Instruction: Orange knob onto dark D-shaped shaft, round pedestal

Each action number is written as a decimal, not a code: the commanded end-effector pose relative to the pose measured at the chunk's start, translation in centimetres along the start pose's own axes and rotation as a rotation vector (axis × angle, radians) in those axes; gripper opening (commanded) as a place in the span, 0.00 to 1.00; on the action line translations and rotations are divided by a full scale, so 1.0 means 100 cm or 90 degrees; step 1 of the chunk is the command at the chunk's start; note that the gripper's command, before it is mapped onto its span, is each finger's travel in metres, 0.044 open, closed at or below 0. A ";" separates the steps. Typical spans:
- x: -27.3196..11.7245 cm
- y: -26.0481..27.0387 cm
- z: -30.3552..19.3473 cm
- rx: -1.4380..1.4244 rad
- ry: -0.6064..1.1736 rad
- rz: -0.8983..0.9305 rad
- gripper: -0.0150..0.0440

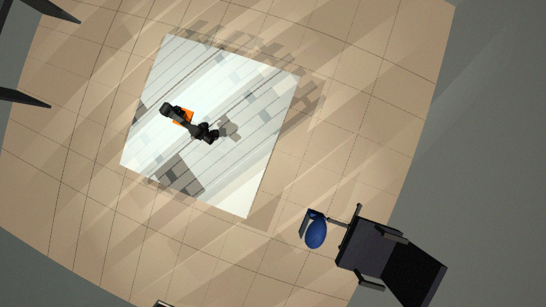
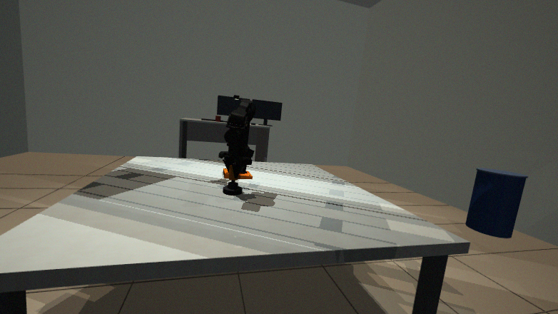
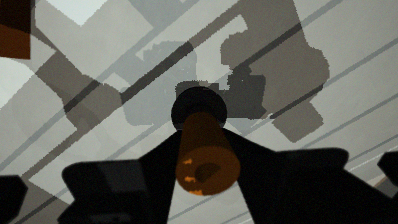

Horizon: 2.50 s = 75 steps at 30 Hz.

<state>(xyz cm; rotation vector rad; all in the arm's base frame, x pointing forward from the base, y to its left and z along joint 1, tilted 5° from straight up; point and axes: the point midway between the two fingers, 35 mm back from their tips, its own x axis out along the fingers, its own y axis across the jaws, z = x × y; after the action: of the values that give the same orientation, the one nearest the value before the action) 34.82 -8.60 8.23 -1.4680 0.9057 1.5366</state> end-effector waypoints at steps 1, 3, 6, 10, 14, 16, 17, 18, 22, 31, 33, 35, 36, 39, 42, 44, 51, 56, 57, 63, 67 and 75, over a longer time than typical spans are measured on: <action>-0.005 -0.002 -0.003 -0.026 0.005 -0.002 0.25; -0.006 -0.003 -0.003 -0.031 0.005 -0.002 0.25; -0.002 -0.003 -0.003 -0.031 0.005 -0.002 0.25; -0.001 -0.002 -0.002 -0.031 0.005 -0.002 0.25; 0.000 -0.002 -0.002 -0.031 0.005 -0.002 0.25; 0.001 -0.002 -0.002 -0.031 0.005 -0.002 0.25; 0.001 -0.001 -0.001 -0.031 0.005 -0.001 0.25; 0.000 -0.001 -0.001 -0.031 0.005 -0.001 0.25; 0.001 0.000 0.000 -0.031 0.005 -0.001 0.25; 0.002 0.001 0.000 -0.031 0.005 -0.001 0.25; 0.002 0.001 0.000 -0.031 0.005 -0.001 0.25; 0.002 0.001 0.000 -0.031 0.005 -0.001 0.25; 0.002 0.001 0.000 -0.031 0.005 -0.001 0.25; 0.002 0.001 0.000 -0.031 0.005 -0.001 0.25; 0.002 0.001 0.000 -0.031 0.005 -0.001 0.25; 0.002 0.001 0.000 -0.031 0.005 -0.001 0.25; 0.002 0.001 0.000 -0.031 0.005 -0.001 0.25; 0.002 0.001 0.000 -0.031 0.005 -0.001 0.25; 0.002 0.001 0.000 -0.031 0.005 -0.001 0.25; 0.002 0.001 0.000 -0.031 0.005 -0.001 0.25; -0.003 0.003 0.001 -0.031 0.005 -0.001 0.25; -0.006 0.004 0.002 -0.064 0.005 -0.001 0.25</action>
<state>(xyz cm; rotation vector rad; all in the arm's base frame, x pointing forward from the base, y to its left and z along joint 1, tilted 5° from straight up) 34.44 -8.52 8.38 -1.5235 0.8530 1.5904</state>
